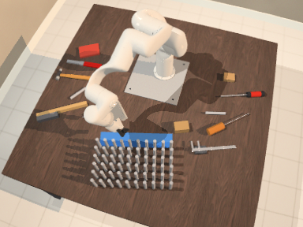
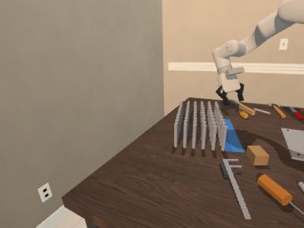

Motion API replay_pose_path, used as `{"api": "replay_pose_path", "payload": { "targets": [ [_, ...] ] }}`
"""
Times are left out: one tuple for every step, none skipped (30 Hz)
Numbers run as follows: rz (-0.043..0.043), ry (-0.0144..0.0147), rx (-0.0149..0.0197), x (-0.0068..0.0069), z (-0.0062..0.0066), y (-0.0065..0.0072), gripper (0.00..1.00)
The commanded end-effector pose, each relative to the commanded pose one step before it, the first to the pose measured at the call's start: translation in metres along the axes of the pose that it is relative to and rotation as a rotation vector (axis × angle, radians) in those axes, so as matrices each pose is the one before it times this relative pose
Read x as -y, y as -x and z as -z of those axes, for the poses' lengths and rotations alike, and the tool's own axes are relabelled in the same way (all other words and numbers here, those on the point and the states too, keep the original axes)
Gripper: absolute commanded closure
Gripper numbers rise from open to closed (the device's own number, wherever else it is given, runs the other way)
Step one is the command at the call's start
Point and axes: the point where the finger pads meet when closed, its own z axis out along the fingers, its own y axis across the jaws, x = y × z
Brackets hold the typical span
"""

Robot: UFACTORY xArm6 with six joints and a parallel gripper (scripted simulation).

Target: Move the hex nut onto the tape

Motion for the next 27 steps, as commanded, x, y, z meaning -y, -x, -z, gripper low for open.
{"api": "replay_pose_path", "payload": {
  "targets": [
    [-0.00939,-0.00792,0.03088,-0.00552,0.01115,-0.00352,0.0],
    [-0.00321,-0.00298,0.00837,-0.00152,0.00286,-0.00115,0.0],
    [0.0,0.0,0.0,0.0,0.0,0.0,0.0],
    [0.0,0.0,0.0,0.0,0.0,0.0,0.0],
    [-0.00361,-0.00318,0.00939,-0.00169,0.00322,-0.00129,0.0],
    [-0.00403,-0.00335,0.01044,-0.00185,0.00359,-0.00144,0.0],
    [-0.00448,-0.00346,0.01153,-0.002,0.00398,-0.0016,0.0],
    [-0.00494,-0.00352,0.01265,-0.00216,0.00438,-0.00176,0.0],
    [-0.00542,-0.00351,0.01379,-0.0023,0.00479,-0.00192,0.0],
    [-0.00593,-0.00342,0.01495,-0.00244,0.00522,-0.00209,0.0],
    [-0.00645,-0.00325,0.01612,-0.00256,0.00567,-0.00226,0.0],
    [-0.007,-0.00299,0.0173,-0.00268,0.00612,-0.00243,0.0],
    [-0.00757,-0.00263,0.01847,-0.00278,0.00659,-0.0026,0.0],
    [-0.00817,-0.00217,0.01963,-0.00286,0.00707,-0.00277,0.0],
    [0.02878,-0.00087,0.00694,-0.00406,0.00022,-0.00343,0.0],
    [0.03659,-0.00076,0.00496,-0.00452,-0.00099,-0.00362,0.0],
    [0.03839,-0.0009,0.00516,-0.00483,-0.00103,-0.00369,0.0],
    [0.04017,-0.00104,0.00534,-0.00514,-0.00108,-0.00374,0.0],
    [0.04191,-0.0012,0.00551,-0.00546,-0.00112,-0.00376,0.0],
    [0.0,0.0,0.0,0.0,0.0,0.0,0.0],
    [0.0,0.0,0.0,0.0,0.0,0.0,0.0],
    [0.04361,-0.00136,0.00566,-0.00578,-0.00117,-0.00376,0.0],
    [0.04526,-0.00153,0.0058,-0.0061,-0.00121,-0.00374,0.0],
    [0.04686,-0.00171,0.00593,-0.00642,-0.00125,-0.00368,0.0],
    [0.04841,-0.0019,0.00603,-0.00674,-0.00129,-0.00361,0.0],
    [0.0499,-0.00209,0.00612,-0.00705,-0.00132,-0.0035,0.0],
    [0.05133,-0.00229,0.00618,-0.00736,-0.00135,-0.00337,0.0]
  ]
}}
